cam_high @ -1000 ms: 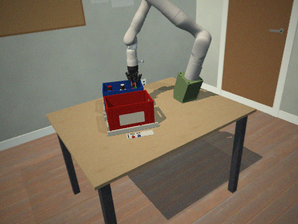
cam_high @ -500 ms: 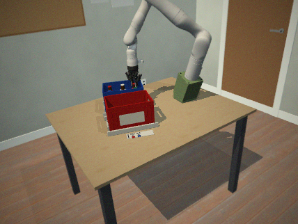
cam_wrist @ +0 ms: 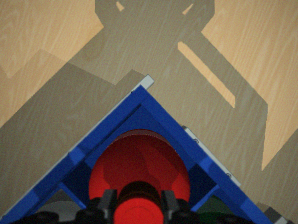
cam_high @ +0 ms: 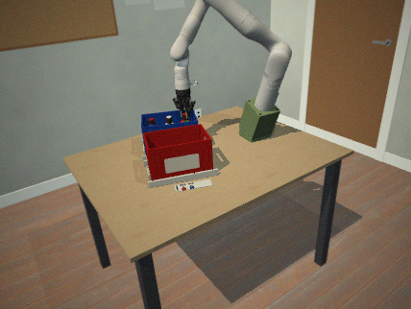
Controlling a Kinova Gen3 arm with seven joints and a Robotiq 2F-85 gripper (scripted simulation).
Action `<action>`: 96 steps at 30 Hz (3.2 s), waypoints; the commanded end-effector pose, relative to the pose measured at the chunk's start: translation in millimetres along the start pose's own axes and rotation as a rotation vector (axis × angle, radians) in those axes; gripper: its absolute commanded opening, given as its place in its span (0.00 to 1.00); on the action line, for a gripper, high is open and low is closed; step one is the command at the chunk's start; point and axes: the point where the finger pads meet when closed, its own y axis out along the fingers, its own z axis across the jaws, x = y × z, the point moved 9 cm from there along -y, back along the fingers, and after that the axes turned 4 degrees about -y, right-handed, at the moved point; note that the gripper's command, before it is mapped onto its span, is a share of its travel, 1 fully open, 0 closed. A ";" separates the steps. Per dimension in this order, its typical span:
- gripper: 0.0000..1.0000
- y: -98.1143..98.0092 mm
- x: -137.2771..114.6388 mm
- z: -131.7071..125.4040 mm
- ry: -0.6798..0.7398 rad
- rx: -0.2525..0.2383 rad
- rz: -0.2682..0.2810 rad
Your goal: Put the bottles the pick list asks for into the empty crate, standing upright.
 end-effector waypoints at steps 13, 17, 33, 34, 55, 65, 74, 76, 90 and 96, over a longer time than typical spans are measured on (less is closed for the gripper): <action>0.10 -22.4 0.1 -0.5 0.000 -0.002 -0.001; 0.10 -29.1 0.1 -0.5 0.000 -0.002 -0.001; 0.10 -52.4 0.1 -0.5 0.000 -0.002 -0.001; 0.10 -54.1 0.1 -0.5 0.000 -0.002 -0.001; 0.10 -82.4 0.1 -0.4 0.000 -0.002 -0.001; 0.10 -99.1 0.1 -0.4 0.000 -0.002 -0.001; 0.10 -110.8 0.1 -0.4 0.000 -0.002 -0.001; 0.10 -114.1 0.1 -0.4 0.000 -0.002 -0.001; 0.10 -134.0 0.0 -0.3 0.000 -0.002 -0.001; 0.10 -144.1 0.0 -0.3 0.000 -0.002 -0.001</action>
